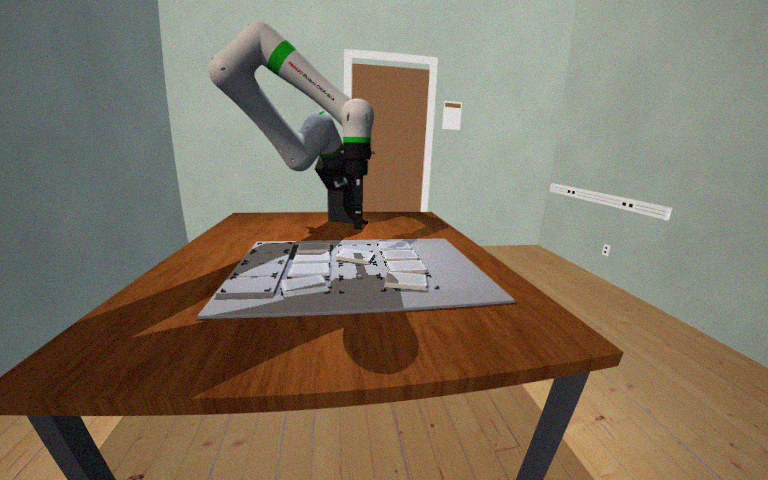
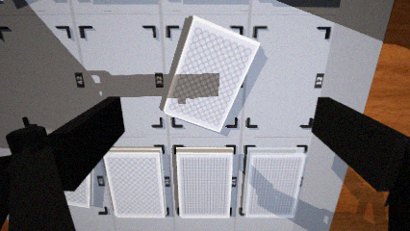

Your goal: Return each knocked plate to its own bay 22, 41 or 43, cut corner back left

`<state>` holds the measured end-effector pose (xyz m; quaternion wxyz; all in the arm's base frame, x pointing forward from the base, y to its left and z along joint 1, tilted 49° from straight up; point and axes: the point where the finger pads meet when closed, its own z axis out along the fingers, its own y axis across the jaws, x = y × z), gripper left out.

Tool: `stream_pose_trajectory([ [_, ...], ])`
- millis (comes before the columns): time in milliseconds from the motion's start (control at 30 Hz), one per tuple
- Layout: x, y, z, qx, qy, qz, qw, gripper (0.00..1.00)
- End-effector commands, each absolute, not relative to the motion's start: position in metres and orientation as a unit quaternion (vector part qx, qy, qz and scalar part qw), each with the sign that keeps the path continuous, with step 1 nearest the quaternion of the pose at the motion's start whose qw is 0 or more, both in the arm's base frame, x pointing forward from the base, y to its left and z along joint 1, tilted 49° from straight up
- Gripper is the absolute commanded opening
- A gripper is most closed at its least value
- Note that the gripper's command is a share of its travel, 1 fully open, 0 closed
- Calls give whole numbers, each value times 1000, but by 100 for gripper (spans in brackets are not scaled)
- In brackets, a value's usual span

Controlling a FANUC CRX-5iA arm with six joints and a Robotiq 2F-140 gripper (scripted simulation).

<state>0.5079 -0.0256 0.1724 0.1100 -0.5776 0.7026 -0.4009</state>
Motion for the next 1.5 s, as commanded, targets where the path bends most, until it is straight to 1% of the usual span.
stream_pose_trajectory([
  [0, 513, -11, 168, -577, 703, -401, 110, 100],
  [1000, 545, 82, 136, -577, 702, -401, 110, 100],
  [1467, 545, 82, 136, -577, 702, -401, 110, 100],
])
